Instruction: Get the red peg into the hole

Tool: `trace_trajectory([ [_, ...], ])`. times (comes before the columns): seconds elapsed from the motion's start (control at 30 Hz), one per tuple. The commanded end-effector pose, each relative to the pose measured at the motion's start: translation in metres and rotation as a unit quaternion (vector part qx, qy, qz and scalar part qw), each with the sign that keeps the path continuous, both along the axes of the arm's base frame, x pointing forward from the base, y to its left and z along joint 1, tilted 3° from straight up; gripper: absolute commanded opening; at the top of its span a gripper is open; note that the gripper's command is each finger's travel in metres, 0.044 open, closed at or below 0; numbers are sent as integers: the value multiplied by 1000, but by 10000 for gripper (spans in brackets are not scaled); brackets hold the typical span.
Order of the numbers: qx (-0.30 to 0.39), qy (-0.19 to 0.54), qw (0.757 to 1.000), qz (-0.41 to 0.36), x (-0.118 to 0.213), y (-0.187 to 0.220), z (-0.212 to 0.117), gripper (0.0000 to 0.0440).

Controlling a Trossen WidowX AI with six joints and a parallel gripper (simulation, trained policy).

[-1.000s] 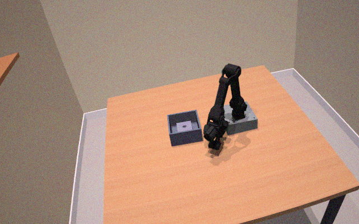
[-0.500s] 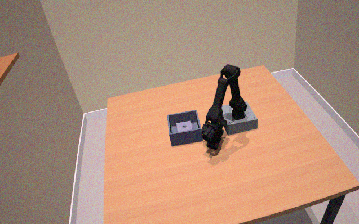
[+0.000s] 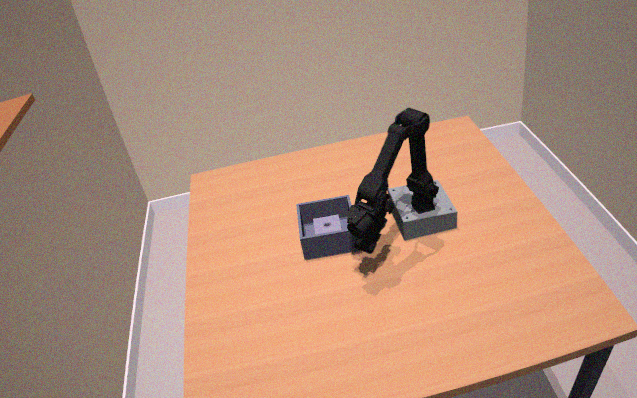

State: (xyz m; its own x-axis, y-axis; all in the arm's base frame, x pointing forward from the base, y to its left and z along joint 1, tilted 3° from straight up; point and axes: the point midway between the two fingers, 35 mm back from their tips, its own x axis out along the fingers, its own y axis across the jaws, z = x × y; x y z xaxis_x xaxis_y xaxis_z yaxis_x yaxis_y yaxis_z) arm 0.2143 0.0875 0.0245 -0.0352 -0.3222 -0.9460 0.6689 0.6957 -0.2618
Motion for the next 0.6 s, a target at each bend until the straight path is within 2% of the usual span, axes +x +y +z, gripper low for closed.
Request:
trace_trajectory([
  [0.0, -4, -10, 1000, -5, 9, -4, 12, 0],
  [0.27, -14, -38, 998, -40, 33, -22, 38, 0],
  [0.57, -20, -64, 994, -83, 60, -56, 53, 0],
])
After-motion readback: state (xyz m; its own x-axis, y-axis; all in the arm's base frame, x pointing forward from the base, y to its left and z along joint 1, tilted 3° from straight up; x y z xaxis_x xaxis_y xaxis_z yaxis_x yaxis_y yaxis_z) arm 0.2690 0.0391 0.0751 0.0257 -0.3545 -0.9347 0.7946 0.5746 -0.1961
